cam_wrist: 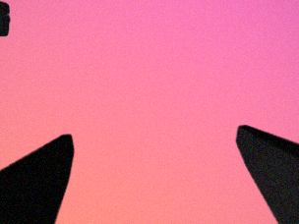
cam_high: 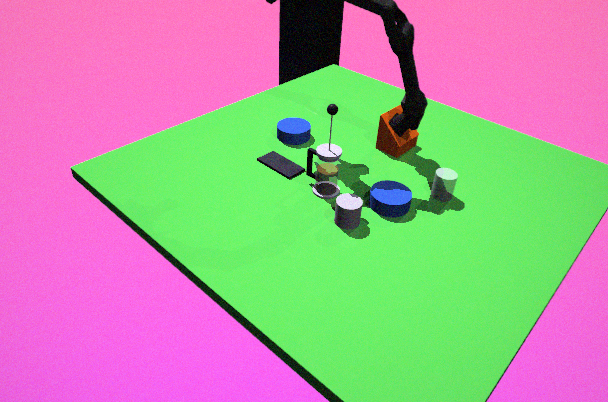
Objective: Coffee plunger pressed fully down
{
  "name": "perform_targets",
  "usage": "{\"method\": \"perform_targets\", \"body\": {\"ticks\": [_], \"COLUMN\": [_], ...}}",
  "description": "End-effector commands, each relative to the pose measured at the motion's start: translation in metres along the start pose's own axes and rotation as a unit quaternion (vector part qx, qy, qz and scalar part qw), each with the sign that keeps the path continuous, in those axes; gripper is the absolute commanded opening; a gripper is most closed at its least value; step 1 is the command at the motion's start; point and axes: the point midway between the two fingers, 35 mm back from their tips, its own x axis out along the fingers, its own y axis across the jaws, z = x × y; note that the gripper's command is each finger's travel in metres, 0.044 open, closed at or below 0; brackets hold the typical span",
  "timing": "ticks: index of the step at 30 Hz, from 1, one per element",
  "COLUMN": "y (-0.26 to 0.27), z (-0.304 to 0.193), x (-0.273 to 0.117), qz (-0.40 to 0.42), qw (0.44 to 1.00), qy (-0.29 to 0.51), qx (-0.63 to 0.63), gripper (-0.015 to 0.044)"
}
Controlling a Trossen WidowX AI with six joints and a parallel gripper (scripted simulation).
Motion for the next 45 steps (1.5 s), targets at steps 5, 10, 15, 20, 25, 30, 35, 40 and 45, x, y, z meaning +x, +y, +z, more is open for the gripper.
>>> {"method": "perform_targets", "body": {"ticks": [5,10,15,20,25,30,35,40,45], "y": [-0.019,-0.055,-0.080,-0.094,-0.105,-0.114,-0.120,-0.122,-0.116], "z": [-0.002,0.000,0.009,0.017,0.026,0.039,0.053,0.069,0.091], "x": [-0.022,-0.076,-0.124,-0.157,-0.192,-0.228,-0.266,-0.303,-0.339], "qz": [-0.062,-0.180,-0.248,-0.275,-0.287,-0.283,-0.262,-0.222,-0.167], "qw": [0.990,0.910,0.795,0.701,0.597,0.483,0.362,0.242,0.121], "qy": [0.013,0.084,0.175,0.246,0.323,0.405,0.491,0.573,0.648], "qx": [-0.122,-0.364,-0.525,-0.610,-0.676,-0.723,-0.748,-0.751,-0.733], "gripper": [0.0440,0.0440,0.0440,0.0440,0.0440,0.0440,0.0440,0.0440,0.0440]}}
